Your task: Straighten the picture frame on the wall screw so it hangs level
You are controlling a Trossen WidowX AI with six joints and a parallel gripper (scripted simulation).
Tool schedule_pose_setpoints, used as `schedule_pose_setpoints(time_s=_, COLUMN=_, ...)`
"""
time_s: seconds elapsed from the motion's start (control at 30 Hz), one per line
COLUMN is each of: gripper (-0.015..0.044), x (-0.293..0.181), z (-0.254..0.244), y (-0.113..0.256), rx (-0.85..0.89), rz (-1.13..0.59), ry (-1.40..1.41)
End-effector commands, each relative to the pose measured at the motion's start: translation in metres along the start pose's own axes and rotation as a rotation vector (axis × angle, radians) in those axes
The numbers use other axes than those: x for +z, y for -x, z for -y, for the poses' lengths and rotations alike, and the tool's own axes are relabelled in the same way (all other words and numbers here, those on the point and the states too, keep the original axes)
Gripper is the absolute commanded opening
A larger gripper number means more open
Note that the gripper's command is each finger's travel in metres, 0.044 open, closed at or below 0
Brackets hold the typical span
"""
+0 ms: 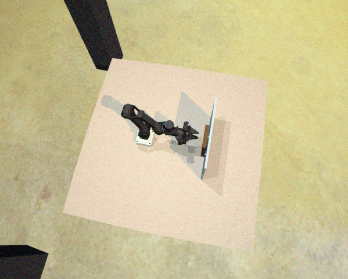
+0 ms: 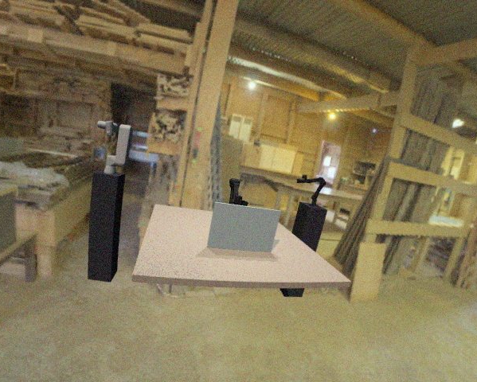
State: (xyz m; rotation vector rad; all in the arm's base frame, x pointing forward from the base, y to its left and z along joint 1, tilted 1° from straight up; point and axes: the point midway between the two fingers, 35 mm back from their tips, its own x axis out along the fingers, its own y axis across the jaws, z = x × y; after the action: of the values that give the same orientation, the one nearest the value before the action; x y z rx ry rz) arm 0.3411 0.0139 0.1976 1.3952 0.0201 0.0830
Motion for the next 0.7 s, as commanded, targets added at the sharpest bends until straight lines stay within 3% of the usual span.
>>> schedule_pose_setpoints(time_s=0.0, gripper=0.026, x=0.001, z=0.0, y=-0.003, rx=0.002, rz=0.004, ry=-0.002)
schedule_pose_setpoints(time_s=0.67, gripper=0.026, x=0.001, z=-0.001, y=-0.014, rx=0.003, rz=0.004, ry=-0.002)
